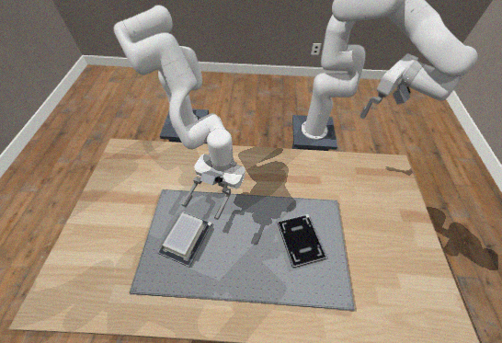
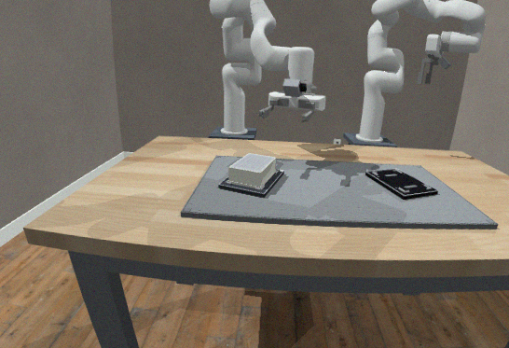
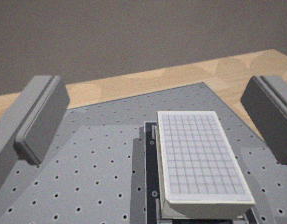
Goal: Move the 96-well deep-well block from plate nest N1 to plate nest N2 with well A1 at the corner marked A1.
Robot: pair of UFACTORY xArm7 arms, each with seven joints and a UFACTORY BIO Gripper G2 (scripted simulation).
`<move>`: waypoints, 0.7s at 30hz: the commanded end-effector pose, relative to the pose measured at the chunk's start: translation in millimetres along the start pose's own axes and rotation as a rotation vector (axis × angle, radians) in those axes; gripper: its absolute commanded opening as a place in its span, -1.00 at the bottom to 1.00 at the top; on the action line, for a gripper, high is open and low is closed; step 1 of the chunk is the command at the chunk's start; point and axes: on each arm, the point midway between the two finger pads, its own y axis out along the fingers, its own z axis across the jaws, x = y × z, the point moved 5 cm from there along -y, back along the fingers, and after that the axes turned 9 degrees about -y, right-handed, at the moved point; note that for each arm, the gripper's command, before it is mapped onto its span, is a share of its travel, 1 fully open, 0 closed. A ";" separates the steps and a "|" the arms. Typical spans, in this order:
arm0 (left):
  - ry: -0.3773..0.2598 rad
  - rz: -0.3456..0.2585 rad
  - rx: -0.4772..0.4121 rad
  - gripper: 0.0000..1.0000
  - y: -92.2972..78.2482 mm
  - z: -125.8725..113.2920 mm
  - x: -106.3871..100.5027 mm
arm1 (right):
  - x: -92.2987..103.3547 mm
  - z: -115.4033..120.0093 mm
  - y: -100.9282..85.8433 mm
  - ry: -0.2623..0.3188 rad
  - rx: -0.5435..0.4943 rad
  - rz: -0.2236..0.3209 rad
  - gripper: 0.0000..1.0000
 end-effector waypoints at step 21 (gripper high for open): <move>0.000 -0.002 -0.001 1.00 -0.7 0.0 0.3 | -67.1 -45.7 54.9 0.004 0.000 -0.005 -0.25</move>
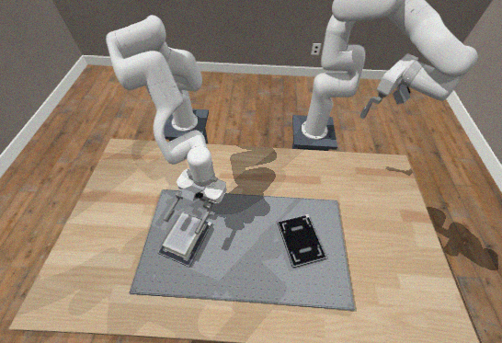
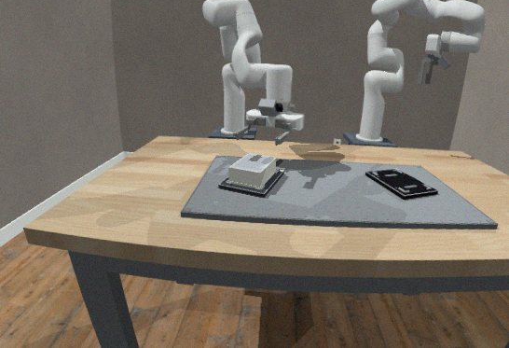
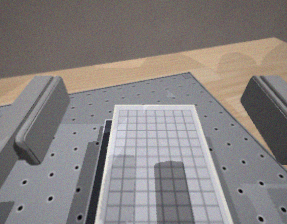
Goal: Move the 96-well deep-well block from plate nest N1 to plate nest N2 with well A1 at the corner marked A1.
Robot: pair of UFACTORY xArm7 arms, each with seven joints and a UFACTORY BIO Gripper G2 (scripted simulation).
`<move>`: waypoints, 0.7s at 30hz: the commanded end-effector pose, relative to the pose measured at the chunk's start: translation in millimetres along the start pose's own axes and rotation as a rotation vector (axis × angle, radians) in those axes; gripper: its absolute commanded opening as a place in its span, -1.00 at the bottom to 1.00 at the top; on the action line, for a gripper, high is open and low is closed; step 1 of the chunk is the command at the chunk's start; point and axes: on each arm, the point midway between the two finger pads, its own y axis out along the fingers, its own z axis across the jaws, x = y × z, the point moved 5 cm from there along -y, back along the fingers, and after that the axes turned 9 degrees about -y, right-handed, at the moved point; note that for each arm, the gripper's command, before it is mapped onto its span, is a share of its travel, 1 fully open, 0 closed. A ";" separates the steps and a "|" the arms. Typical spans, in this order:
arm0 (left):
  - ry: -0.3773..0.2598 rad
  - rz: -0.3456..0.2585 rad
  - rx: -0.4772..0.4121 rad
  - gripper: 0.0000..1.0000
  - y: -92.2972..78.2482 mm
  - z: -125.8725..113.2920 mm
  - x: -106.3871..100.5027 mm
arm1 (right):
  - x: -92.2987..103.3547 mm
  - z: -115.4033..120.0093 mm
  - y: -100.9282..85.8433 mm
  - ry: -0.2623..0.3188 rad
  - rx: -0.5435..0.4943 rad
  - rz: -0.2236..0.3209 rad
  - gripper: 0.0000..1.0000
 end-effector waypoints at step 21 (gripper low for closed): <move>0.000 -0.002 -0.001 1.00 -0.7 0.0 0.3 | -13.8 -2.4 7.6 0.003 -0.001 -0.005 -0.25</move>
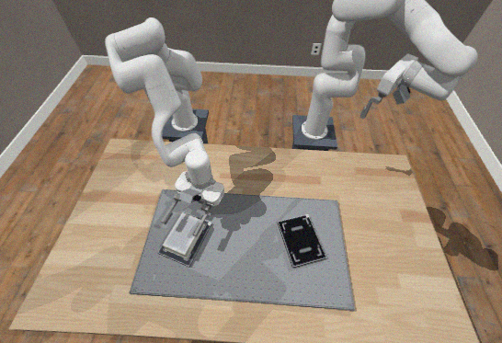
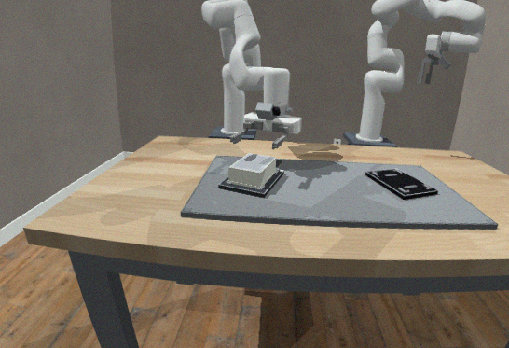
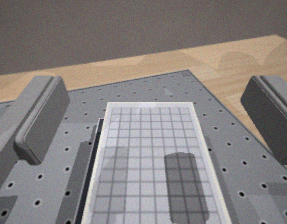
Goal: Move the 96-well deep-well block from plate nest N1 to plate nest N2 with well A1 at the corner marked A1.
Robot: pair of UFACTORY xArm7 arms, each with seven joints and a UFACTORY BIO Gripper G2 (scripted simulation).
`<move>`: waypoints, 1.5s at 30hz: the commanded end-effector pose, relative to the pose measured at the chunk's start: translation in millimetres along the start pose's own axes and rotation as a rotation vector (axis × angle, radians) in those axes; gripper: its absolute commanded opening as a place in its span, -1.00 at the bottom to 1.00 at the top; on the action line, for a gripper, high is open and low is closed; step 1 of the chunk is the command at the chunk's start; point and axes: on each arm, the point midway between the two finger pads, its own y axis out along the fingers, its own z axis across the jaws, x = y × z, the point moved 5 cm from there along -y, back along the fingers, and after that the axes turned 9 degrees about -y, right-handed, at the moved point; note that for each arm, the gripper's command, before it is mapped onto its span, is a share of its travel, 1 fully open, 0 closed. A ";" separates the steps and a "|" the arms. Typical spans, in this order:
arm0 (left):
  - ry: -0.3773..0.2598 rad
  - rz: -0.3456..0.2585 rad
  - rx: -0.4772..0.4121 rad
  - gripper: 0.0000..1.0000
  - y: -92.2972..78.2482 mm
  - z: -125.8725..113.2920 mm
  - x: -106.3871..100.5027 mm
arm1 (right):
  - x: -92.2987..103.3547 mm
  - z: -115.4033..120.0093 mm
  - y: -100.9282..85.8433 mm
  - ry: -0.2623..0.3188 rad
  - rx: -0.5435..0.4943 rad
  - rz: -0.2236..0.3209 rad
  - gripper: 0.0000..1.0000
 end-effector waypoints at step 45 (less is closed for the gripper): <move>0.000 -0.002 -0.001 1.00 -0.7 0.0 0.3 | -54.5 9.5 0.9 0.003 0.000 -0.003 -0.25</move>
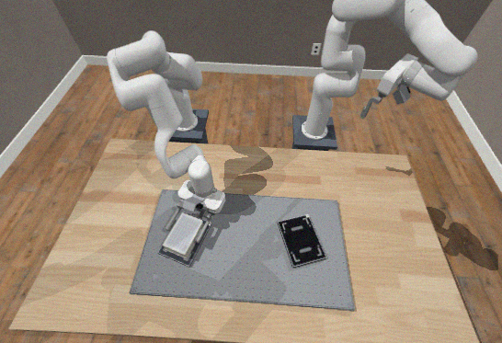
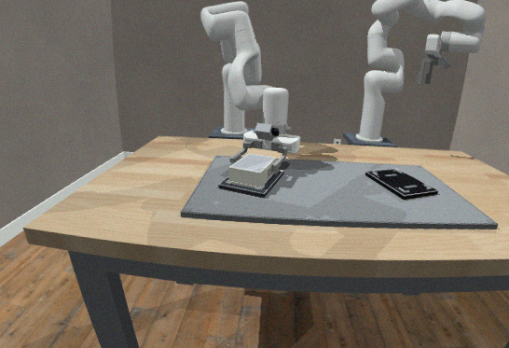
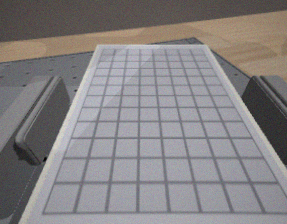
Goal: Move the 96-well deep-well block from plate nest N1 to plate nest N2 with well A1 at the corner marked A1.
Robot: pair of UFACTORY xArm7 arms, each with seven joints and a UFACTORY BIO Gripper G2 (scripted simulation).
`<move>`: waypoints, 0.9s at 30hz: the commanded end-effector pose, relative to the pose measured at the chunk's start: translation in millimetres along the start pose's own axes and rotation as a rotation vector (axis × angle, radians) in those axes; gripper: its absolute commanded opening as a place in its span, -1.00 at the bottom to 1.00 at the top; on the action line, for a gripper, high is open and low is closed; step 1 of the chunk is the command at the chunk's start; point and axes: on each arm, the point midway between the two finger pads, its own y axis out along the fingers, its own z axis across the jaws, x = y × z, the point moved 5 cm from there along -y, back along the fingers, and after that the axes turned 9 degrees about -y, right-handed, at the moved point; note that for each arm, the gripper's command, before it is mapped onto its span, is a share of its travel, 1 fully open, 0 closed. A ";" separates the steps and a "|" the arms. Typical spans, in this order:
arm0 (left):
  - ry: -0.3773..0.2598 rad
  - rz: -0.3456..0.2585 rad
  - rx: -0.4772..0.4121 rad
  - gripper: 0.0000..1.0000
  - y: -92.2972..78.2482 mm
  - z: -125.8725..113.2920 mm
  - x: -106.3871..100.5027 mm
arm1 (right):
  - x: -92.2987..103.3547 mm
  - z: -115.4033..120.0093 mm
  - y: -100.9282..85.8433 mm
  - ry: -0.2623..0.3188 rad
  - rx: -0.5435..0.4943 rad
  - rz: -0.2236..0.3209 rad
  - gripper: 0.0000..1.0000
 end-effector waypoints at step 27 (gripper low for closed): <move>0.000 -0.002 -0.001 1.00 -0.7 0.0 0.3 | -11.5 2.8 1.0 0.003 0.000 -0.004 -0.25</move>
